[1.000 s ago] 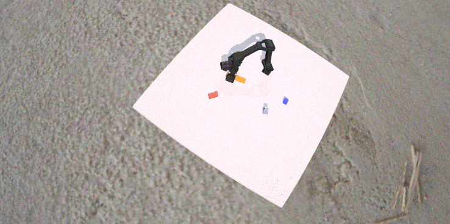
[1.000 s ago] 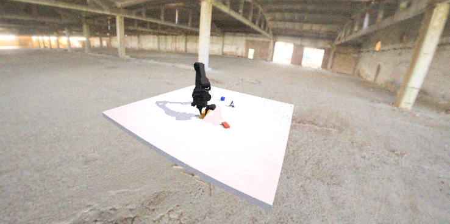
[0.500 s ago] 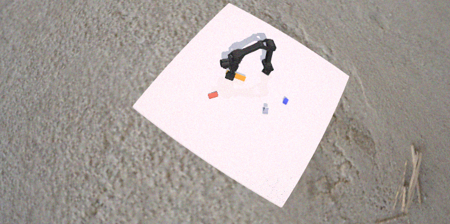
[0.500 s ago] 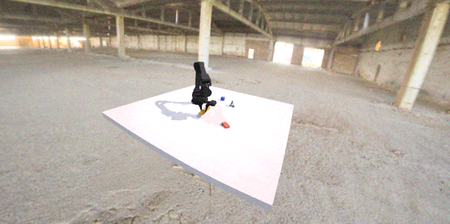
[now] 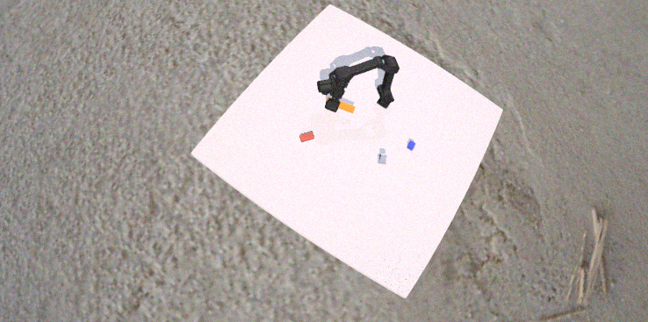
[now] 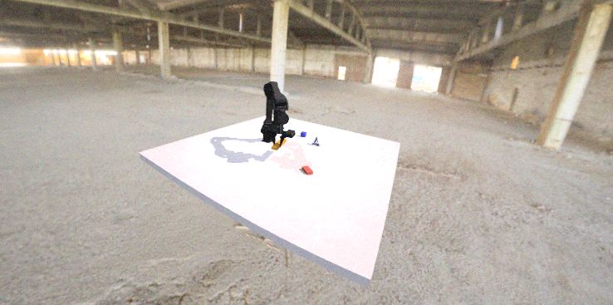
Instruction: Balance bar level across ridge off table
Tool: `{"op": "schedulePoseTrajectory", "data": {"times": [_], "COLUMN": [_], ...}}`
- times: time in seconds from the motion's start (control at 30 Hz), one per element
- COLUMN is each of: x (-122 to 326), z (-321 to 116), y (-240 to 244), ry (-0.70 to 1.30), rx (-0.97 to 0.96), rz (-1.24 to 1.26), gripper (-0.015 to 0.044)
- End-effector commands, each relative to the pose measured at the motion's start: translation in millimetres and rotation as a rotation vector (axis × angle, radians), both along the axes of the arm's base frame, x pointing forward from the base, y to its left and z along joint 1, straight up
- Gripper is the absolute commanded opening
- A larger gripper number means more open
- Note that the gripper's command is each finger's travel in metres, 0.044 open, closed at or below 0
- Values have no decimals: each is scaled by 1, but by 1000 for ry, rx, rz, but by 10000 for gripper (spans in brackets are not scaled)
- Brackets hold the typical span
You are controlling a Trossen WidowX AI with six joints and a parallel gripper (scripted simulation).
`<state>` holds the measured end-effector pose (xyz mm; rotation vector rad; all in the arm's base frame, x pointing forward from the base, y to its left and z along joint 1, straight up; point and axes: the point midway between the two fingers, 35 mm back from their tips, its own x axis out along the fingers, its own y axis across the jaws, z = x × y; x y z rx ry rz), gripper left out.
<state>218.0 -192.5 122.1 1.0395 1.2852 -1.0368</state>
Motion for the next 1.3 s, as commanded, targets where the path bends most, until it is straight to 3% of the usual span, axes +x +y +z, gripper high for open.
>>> {"op": "schedulePoseTrajectory", "data": {"times": [0.0, 0.4, 1.27], "x": [-1, -3, 56], "z": [12, 36, 38], "y": [1, 5, 74], "ry": [-1, 0, -9], "rx": [-3, -3, 10], "rz": [-3, -13, -362], "gripper": [0, 0, 0]}}
